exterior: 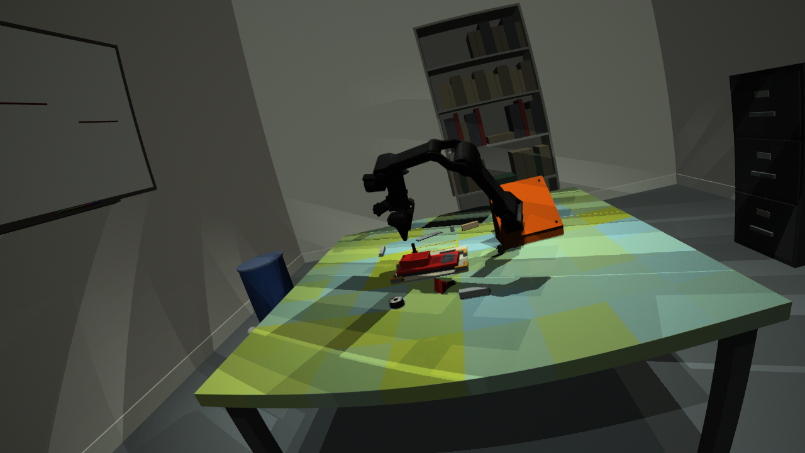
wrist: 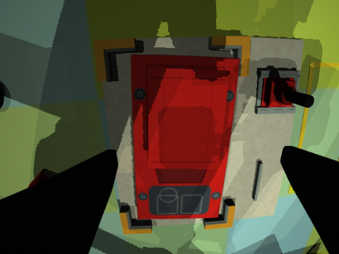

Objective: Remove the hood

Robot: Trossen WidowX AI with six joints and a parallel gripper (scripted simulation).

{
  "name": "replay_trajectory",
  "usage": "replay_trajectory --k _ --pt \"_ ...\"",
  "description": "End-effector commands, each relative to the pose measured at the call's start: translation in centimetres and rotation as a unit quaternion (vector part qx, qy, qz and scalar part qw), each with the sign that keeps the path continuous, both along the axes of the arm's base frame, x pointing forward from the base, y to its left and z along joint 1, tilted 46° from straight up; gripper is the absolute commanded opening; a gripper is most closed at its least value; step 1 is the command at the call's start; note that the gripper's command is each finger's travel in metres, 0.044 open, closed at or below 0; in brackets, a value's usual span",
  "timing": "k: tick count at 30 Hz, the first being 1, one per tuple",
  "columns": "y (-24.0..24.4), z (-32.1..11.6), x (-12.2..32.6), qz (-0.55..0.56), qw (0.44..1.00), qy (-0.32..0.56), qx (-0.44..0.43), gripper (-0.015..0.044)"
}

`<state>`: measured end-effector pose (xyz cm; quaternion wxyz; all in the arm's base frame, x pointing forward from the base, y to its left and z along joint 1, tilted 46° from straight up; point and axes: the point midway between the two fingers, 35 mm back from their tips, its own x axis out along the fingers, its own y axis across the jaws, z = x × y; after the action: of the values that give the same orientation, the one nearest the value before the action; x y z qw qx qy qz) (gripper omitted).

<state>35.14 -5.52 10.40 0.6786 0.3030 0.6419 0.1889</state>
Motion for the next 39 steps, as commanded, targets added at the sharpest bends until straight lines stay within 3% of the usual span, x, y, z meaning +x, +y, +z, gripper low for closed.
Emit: replay_trajectory --k 1,39 --pt "1.1 -2.2 -0.2 -0.006 0.998 0.037 0.042 0.0440" --pt "3.2 -4.1 0.0 -0.007 0.998 0.036 0.042 0.0440"
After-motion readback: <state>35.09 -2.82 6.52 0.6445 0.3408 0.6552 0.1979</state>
